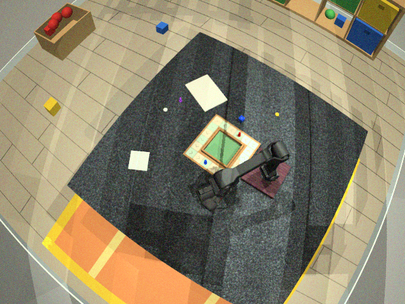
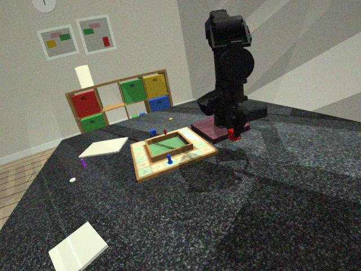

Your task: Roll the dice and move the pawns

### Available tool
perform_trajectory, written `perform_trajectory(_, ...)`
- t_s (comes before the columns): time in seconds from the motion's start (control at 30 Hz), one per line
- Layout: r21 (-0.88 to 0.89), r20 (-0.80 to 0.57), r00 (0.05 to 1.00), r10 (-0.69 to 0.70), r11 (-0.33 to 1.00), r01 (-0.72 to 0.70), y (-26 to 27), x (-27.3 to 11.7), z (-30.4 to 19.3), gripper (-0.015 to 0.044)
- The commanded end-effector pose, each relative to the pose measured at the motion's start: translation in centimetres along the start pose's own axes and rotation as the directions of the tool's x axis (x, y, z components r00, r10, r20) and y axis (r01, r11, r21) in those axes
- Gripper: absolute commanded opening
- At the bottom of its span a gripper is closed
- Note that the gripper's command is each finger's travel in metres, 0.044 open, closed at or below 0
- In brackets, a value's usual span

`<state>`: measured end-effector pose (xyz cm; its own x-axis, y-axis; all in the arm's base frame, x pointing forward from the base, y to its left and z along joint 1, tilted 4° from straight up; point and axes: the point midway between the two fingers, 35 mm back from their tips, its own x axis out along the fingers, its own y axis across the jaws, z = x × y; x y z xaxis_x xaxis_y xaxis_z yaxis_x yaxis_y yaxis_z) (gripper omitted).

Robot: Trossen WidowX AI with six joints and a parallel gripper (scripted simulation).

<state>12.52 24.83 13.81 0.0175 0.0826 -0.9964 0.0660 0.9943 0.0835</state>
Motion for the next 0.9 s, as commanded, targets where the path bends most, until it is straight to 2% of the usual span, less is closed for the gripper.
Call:
perform_trajectory(0.0, 0.001, -0.001, 1.0, 0.005, 1.0, -0.005, -0.2, -2.4, -0.2, 0.0)
perform_trajectory(0.2, 0.0, -0.001, 1.0, 0.005, 1.0, -0.005, -0.4, -2.4, 0.1, 0.0)
perform_trajectory(0.87, -0.044, 0.009, 1.0, -0.008, 0.999, 0.009, -5.5, -0.9, 7.8, 0.0)
